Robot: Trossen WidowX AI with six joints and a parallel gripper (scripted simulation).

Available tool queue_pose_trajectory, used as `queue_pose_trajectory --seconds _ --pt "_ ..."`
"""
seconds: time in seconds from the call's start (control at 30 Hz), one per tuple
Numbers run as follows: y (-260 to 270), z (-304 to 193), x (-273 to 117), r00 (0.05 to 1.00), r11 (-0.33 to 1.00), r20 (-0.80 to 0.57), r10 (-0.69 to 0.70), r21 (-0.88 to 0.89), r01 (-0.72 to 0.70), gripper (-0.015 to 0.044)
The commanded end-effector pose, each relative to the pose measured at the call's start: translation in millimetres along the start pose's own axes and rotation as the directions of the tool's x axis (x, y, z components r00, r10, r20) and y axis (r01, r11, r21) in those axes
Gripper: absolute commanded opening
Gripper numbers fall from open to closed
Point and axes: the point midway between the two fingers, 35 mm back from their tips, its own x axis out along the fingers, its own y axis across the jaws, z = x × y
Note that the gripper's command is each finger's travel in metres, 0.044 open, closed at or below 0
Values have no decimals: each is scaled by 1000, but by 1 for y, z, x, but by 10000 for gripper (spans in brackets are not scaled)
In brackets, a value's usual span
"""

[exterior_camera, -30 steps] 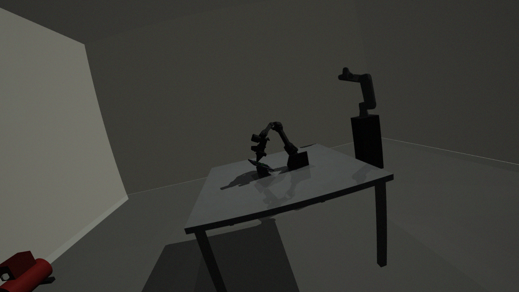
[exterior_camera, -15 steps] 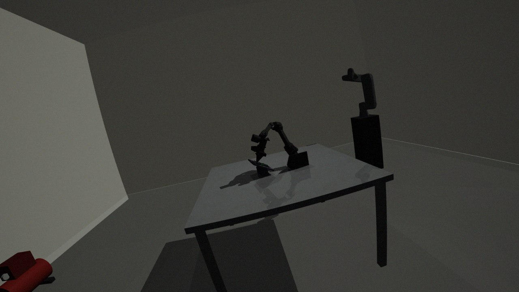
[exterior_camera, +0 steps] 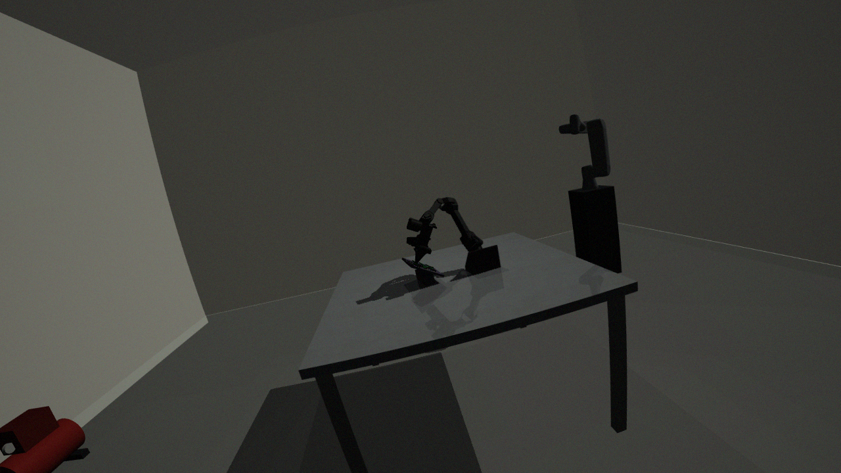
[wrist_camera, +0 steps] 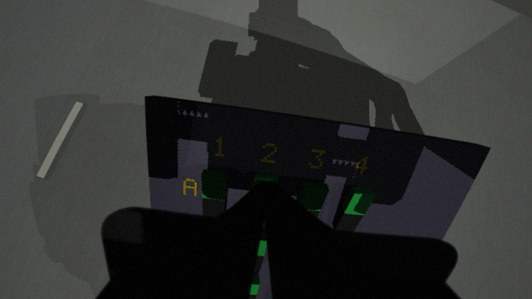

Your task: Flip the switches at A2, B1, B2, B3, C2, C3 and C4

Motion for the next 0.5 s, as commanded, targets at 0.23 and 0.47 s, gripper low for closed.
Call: queue_pose_trajectory --seconds 0.23,0.47 --pt "2 -2 -53 1000 1000 15 9 -5 -8 0" --pt "6 -11 -64 1000 1000 19 10 -7 -10 0"
